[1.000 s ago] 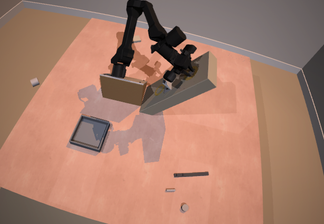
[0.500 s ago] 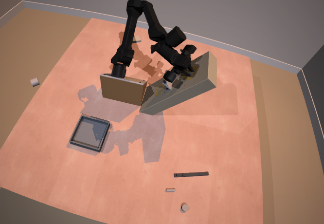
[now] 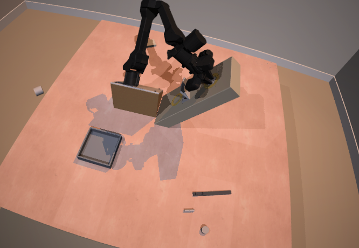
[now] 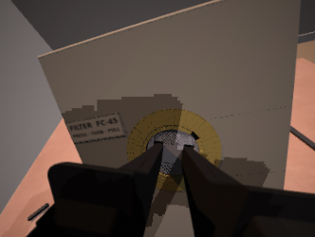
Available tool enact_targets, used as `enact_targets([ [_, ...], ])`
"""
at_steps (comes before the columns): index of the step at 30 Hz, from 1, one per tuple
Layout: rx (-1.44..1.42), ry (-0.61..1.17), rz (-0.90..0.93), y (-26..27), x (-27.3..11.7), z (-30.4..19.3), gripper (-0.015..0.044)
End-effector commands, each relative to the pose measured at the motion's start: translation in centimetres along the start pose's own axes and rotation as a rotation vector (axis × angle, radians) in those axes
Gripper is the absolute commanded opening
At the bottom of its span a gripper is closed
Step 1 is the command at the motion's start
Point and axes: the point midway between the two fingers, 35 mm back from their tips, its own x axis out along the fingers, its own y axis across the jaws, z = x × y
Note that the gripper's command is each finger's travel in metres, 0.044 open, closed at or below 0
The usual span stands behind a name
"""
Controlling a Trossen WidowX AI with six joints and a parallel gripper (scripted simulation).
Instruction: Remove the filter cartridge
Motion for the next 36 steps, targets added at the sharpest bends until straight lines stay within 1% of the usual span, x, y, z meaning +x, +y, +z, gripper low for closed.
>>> enact_targets([
  [1,-0.156,0.008,-0.007,0.0,0.6,-0.2,0.0000],
  [27,-1.054,0.011,-0.003,0.0,0.5,-0.2,0.0000],
  [32,-1.005,0.014,-0.005,0.0,0.3,-0.1,0.0000],
  [36,-0.991,0.024,-0.010,-0.3,-1.3,0.0,0.0000],
])
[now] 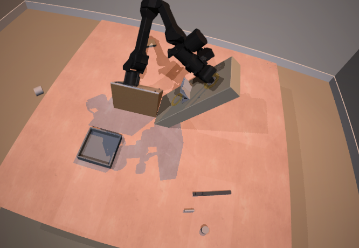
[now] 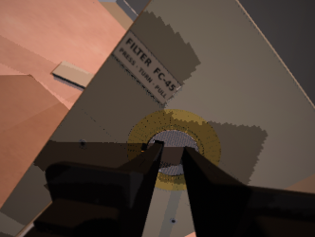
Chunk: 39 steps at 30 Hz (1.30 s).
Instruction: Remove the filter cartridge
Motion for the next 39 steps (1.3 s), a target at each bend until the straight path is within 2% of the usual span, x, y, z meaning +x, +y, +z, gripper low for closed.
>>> enact_targets([
  [1,0.007,0.014,-0.012,-0.3,-1.6,-0.5,0.0000],
  [14,0.066,0.003,-0.012,0.0,-7.0,-0.3,0.0000],
  [39,0.067,0.002,-0.012,4.6,-6.1,-5.5,0.0000],
])
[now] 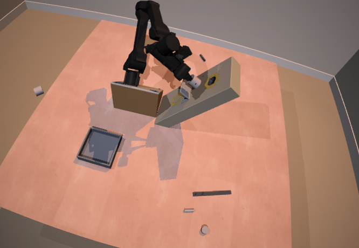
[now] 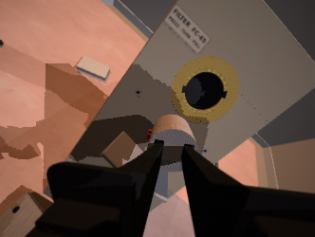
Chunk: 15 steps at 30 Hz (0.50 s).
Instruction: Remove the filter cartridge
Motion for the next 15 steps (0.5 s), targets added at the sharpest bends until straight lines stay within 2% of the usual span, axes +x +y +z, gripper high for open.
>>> enact_targets([
  [1,-0.009,-0.006,-0.001,0.83,0.12,-0.93,0.0000],
  [4,-0.009,-0.006,-0.001,1.14,0.19,-1.33,0.0000],
  [8,0.003,0.001,0.001,0.80,0.17,-1.02,0.0097],
  [15,0.003,0.001,0.001,0.80,0.17,-1.02,0.0097],
])
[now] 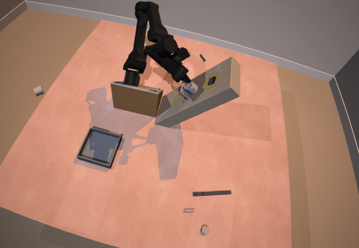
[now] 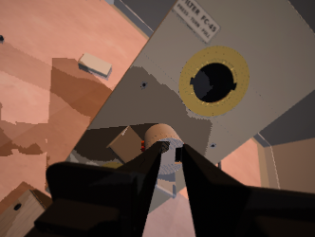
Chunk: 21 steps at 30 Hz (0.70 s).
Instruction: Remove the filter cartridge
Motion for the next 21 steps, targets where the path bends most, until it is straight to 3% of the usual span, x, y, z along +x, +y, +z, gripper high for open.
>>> enact_targets([
  [1,0.001,0.000,0.000,0.0,0.0,0.0,0.0097],
  [6,-0.012,-0.007,-0.002,0.2,0.0,-0.2,0.0097],
  [13,-0.012,-0.008,-0.003,-3.9,-0.8,5.3,0.0097],
  [17,-0.012,-0.008,-0.003,-4.3,-0.9,5.9,0.0097],
  [21,-0.019,-0.006,-0.006,-5.6,-2.2,7.4,0.0202],
])
